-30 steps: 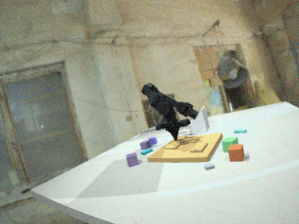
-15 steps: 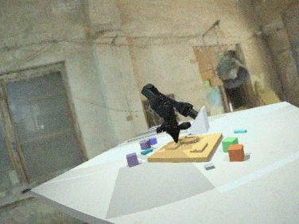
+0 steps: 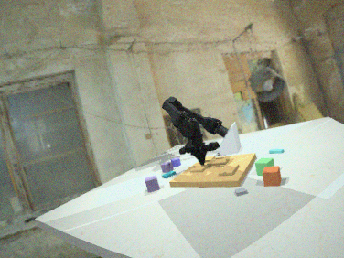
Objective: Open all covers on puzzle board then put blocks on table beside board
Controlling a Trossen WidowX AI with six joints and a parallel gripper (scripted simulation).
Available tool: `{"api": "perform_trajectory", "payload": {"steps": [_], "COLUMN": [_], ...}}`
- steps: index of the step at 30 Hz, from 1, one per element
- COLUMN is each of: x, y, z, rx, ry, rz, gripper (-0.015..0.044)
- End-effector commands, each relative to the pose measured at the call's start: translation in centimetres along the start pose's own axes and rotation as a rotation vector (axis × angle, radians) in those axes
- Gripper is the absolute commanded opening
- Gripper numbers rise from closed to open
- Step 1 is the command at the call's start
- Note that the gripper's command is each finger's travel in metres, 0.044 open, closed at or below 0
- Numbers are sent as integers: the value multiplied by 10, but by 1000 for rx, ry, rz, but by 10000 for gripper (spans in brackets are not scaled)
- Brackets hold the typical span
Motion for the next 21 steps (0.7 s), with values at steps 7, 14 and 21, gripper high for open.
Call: {"api": "perform_trajectory", "payload": {"steps": [7,14,21], "x": [10,17,24], "y": [1,1,0], "z": [1,1,1], "rx": [-6,-6,-6], "ry": [-9,-8,-8], "rz": [4,4,4], "gripper": [0,0,0]}}
Point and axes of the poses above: the point midway between the two fingers, 35 mm back from their tips, its own y axis out along the fingers, its own z axis across the jaws, x = y × z, the point moved 4 cm from there along -y, back along the fingers, and after that the axes turned 2 degrees about y, right-handed, at the moved point
